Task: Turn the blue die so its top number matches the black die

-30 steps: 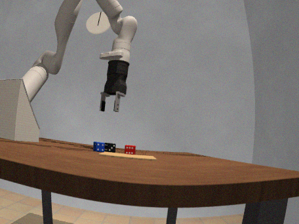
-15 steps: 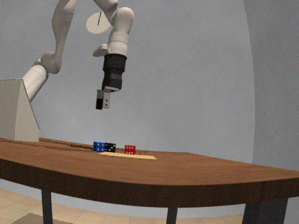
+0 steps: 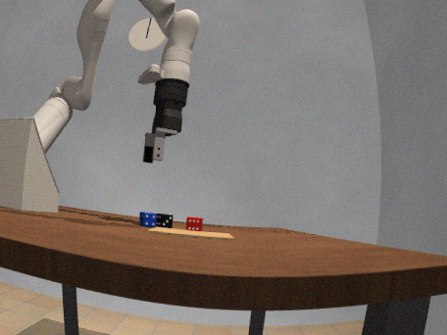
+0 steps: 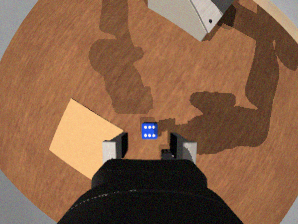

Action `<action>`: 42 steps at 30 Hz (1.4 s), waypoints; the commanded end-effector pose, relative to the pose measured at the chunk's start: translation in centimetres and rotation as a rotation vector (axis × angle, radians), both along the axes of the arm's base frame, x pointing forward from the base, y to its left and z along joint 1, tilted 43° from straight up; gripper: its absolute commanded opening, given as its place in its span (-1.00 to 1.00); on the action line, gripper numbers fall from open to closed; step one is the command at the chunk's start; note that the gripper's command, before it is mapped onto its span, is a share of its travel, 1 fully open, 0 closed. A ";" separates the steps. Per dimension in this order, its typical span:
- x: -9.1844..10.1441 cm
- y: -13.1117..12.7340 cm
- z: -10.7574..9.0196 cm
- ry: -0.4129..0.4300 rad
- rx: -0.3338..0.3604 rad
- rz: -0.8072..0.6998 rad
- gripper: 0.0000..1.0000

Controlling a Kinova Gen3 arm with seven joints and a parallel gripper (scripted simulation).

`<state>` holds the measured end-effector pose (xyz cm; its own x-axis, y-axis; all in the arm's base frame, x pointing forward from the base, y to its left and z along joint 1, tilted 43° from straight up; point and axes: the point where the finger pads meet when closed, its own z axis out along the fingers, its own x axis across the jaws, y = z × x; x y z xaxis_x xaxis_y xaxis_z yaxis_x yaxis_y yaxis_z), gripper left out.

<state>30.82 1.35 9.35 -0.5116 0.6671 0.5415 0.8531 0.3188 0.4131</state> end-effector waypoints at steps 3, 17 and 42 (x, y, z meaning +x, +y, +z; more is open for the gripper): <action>0.0 0.0 0.0 -0.001 -0.001 -0.001 1.00; 0.4 3.3 -3.5 0.001 0.001 0.001 0.74; 0.4 3.3 -3.5 0.001 0.001 0.001 0.74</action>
